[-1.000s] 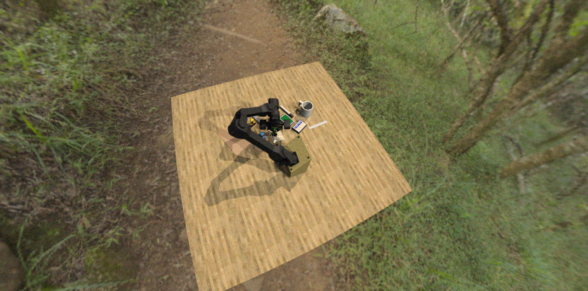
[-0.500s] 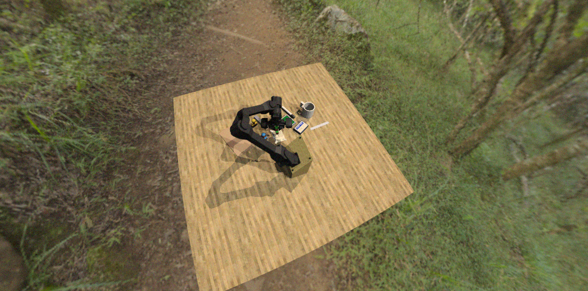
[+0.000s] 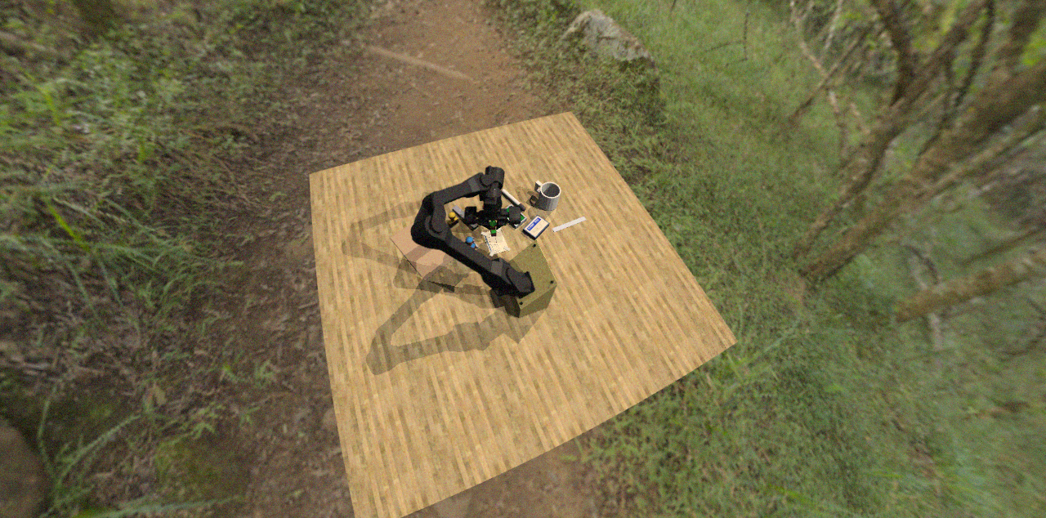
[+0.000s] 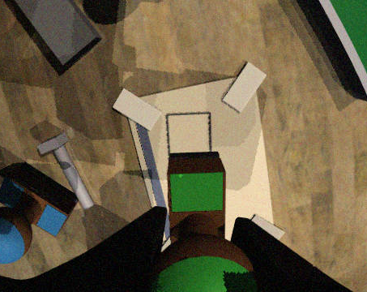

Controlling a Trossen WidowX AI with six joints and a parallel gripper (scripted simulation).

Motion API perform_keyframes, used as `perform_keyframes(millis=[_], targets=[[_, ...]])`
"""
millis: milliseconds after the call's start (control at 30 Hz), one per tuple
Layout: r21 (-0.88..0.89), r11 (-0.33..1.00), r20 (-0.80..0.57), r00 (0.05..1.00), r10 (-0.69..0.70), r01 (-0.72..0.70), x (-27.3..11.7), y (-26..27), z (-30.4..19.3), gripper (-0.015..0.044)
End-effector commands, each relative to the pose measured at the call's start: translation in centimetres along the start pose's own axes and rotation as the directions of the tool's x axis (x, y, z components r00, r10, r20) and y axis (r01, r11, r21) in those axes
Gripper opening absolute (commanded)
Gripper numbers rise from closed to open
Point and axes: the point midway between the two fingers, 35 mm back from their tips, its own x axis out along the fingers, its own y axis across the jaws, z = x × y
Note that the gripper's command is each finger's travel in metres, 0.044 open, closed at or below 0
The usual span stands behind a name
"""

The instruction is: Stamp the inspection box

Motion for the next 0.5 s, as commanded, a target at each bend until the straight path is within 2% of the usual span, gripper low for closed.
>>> perform_keyframes(millis=[0,233,467], targets=[[-0.009,1.0,0.005,1.0,-0.003,0.003,-0.7,0.0,0.1,0.0],[-0.009,1.0,0.005,1.0,-0.002,0.002,-1.6,-0.1,0.0,0.0],[-0.009,1.0,0.01,1.0,-0.012,0.012,-1.8,-4.2,0.4,0.0]])
